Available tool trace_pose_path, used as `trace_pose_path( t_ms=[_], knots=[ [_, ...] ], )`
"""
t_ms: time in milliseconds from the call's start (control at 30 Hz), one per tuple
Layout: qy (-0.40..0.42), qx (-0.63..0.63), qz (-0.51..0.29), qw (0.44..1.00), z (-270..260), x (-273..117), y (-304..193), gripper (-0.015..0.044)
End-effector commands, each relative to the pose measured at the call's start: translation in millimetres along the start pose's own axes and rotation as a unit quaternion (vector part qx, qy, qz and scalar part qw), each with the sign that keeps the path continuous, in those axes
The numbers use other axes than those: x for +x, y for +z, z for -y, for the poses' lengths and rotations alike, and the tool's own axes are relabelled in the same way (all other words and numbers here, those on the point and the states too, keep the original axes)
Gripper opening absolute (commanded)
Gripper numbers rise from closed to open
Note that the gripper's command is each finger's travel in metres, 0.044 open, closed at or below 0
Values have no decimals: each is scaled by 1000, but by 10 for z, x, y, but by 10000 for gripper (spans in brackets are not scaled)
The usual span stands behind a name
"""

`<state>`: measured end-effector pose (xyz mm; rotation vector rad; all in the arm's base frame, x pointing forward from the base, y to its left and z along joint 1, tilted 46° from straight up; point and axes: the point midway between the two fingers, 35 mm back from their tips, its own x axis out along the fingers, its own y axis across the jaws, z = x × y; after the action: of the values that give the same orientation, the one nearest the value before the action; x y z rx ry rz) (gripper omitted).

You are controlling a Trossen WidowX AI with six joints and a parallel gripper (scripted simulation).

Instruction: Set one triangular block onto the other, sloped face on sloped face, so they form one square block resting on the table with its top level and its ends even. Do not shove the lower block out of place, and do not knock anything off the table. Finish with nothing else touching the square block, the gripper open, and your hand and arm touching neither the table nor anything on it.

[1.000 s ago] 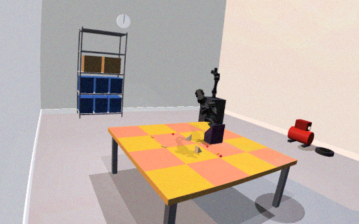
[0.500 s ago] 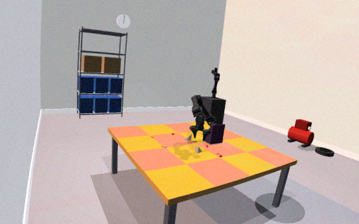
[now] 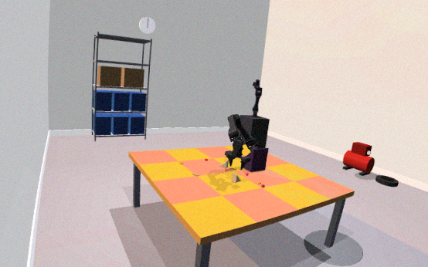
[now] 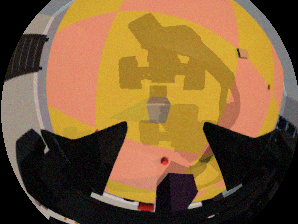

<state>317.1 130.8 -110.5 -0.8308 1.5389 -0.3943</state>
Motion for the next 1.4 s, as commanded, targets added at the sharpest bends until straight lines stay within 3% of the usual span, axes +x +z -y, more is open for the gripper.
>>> trace_pose_path(
  t_ms=[0, 1367],
  knots=[
    [-4, -6, -3, 1000, -4, 88, -13, 440],
    [-5, -5, -3, 1000, -71, 760, -31, 440]
  ],
)
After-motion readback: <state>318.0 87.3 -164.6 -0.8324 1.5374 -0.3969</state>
